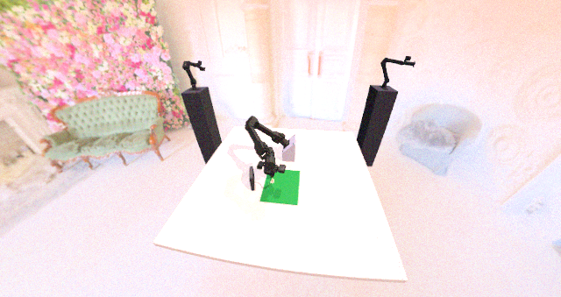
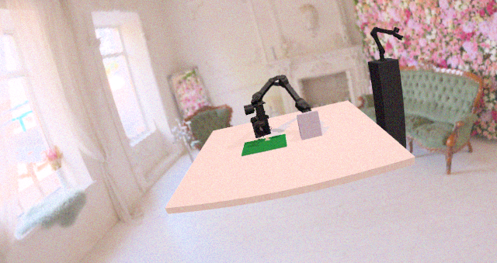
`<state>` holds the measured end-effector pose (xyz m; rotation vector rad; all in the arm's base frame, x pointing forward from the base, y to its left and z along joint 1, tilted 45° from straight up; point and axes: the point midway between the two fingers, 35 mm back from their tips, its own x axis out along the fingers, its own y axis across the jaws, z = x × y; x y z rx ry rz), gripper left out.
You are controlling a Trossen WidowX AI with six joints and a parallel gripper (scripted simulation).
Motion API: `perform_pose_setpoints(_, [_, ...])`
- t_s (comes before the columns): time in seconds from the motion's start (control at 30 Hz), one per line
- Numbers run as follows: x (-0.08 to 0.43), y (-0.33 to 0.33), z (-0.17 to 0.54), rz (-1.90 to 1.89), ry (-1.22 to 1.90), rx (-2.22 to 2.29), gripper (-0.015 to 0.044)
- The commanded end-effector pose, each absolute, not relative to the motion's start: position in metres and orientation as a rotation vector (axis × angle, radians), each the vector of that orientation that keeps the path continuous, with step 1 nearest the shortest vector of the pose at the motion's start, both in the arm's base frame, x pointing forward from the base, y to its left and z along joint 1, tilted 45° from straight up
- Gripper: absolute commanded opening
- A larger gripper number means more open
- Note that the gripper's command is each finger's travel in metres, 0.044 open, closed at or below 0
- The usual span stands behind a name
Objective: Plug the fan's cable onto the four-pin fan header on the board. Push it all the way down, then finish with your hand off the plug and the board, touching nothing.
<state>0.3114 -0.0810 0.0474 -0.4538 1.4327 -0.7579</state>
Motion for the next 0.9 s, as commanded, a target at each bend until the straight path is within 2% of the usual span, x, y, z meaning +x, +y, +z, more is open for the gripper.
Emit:
perform_pose_setpoints(0.0, [0.310,-0.082,0.047,-0.767,1.428,-0.451,0.0000])
perform_pose_setpoints(0.87, [0.320,-0.099,0.036,-0.772,1.424,-0.446,0.0000])
